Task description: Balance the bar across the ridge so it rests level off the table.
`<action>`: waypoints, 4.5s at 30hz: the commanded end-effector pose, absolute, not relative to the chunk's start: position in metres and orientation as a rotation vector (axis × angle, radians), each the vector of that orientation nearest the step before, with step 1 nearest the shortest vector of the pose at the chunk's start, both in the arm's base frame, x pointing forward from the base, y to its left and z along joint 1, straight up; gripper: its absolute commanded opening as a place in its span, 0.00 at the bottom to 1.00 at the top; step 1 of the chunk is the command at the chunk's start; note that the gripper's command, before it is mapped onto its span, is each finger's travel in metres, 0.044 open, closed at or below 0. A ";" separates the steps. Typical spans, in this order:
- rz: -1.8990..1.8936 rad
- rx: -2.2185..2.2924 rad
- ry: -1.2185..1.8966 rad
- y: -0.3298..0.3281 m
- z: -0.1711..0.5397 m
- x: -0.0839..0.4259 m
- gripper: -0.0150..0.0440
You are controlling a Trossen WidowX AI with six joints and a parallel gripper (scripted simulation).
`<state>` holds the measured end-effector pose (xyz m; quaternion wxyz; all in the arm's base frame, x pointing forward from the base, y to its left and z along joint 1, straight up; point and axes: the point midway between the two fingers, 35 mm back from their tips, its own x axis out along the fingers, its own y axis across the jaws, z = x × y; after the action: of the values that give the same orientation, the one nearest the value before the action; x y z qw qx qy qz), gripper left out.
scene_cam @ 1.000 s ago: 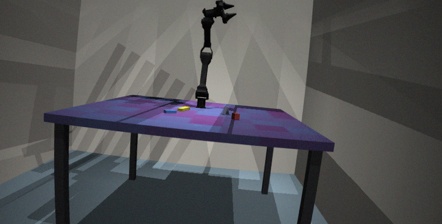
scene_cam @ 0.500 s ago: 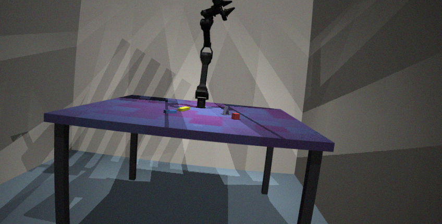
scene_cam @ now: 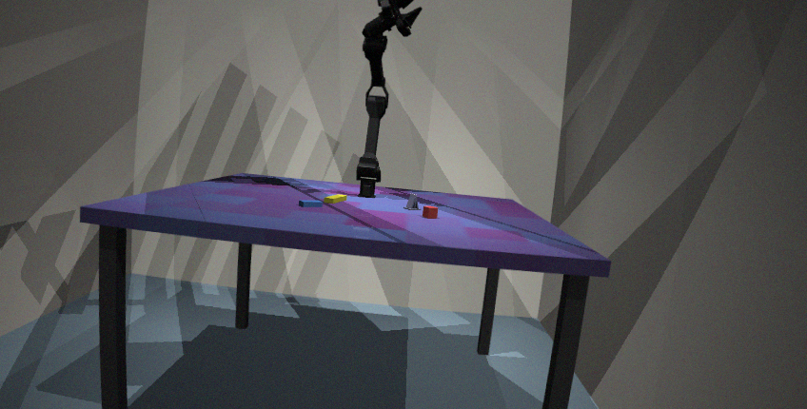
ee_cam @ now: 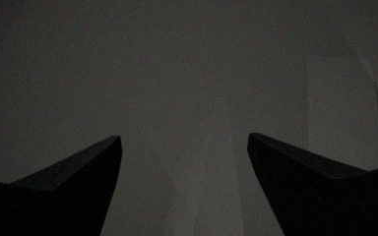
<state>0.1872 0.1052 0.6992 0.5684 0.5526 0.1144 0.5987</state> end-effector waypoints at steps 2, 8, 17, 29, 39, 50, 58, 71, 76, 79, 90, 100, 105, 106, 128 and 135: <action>1.291 1.412 0.204 0.091 0.689 0.226 0.79; 1.124 1.460 0.134 0.074 0.667 0.269 0.79; 0.840 1.447 0.076 0.046 0.617 0.327 0.79; 0.449 1.337 0.106 0.006 0.526 0.383 0.79; 0.173 1.199 0.214 -0.023 0.445 0.403 0.79; -0.093 0.970 0.439 -0.053 0.342 0.397 0.79; -0.226 0.780 0.658 -0.069 0.271 0.372 0.79; -0.279 0.473 1.073 -0.079 0.176 0.300 0.79; -0.266 0.355 1.245 -0.081 0.149 0.267 0.79; -0.244 0.286 1.351 -0.082 0.135 0.247 0.79; -0.176 0.167 1.543 -0.082 0.116 0.208 0.79; -0.176 0.167 1.543 -0.083 0.089 0.210 0.79; -0.176 0.167 1.543 -0.082 0.071 0.209 0.79; -0.176 0.167 1.543 -0.082 0.071 0.209 0.79; -0.176 0.167 1.543 -0.083 0.045 0.209 0.79; -0.176 0.167 1.543 -0.083 0.045 0.209 0.79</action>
<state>0.2110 -0.0825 0.0470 0.7117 0.0785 0.6935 -0.0804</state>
